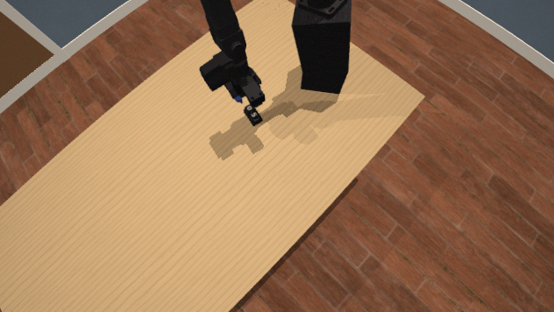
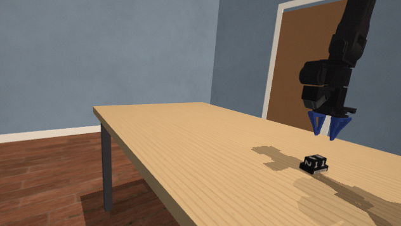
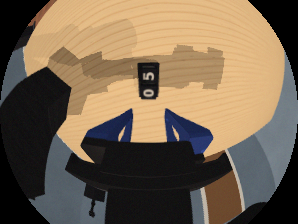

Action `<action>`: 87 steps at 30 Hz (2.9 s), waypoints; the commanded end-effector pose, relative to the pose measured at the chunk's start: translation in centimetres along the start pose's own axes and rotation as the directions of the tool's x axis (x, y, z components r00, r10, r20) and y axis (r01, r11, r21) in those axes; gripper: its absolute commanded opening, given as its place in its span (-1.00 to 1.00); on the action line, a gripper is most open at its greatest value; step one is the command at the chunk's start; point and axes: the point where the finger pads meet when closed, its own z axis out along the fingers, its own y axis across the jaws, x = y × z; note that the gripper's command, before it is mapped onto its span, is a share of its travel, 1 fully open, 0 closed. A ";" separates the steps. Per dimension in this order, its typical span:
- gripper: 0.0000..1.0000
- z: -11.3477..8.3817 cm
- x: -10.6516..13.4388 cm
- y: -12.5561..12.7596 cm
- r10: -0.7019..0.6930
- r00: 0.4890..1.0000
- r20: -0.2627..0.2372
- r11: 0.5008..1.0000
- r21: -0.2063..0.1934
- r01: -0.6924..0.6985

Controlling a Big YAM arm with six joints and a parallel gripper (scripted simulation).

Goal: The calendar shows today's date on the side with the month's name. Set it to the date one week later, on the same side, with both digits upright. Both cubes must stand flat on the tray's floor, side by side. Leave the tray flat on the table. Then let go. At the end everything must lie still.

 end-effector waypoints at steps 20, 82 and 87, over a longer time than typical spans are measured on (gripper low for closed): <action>-0.09 0.1 -0.2 0.0 -0.015 1.000 0.005 1.000 0.000 0.015; -0.09 5.6 0.2 0.0 -0.002 1.000 0.003 1.000 0.000 0.002; -0.09 5.5 0.1 0.1 -0.004 1.000 0.003 1.000 -0.002 0.004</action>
